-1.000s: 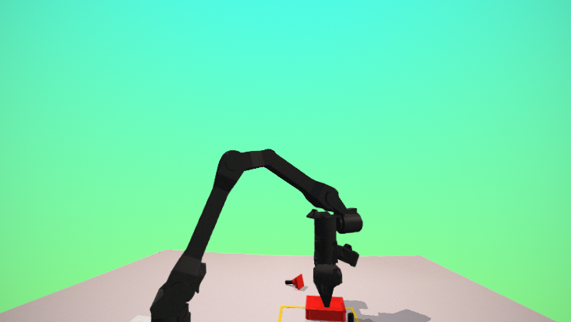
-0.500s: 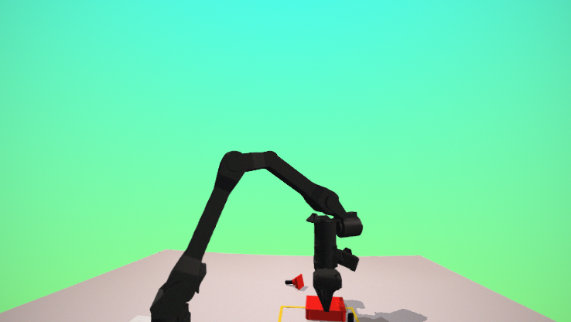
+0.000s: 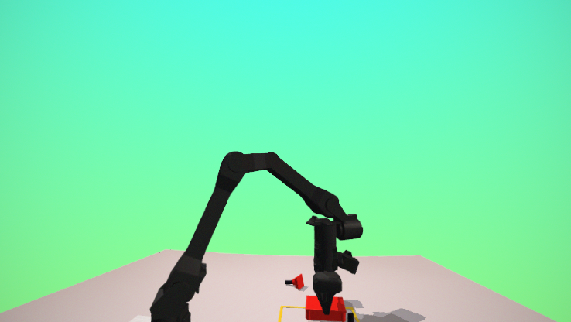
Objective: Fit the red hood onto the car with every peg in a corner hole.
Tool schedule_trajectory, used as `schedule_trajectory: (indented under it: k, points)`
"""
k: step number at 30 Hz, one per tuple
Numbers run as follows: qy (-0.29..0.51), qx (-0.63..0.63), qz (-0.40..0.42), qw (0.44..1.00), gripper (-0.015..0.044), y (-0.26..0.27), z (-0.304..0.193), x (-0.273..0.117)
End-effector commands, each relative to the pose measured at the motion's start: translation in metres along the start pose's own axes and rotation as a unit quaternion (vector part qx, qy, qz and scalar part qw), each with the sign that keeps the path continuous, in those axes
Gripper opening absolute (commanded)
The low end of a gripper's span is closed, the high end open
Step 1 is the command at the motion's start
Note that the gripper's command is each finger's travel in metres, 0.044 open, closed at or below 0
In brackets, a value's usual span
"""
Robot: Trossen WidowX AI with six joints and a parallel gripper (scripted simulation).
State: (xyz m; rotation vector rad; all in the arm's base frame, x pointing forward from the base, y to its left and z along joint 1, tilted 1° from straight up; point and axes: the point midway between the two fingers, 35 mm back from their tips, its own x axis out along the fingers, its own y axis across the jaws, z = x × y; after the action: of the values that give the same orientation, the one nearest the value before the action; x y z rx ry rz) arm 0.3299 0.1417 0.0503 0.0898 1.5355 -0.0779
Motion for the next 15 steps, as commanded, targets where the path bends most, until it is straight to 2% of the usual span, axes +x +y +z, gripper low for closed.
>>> schedule_trajectory:
  k: [1, 15]
  points:
    - [0.003, -0.002, 0.0, 1.0, 0.044, -0.0005, -0.0019, 0.0035]
    - [0.003, -0.002, 0.0, 1.0, 0.044, -0.0005, -0.002, 0.0104]
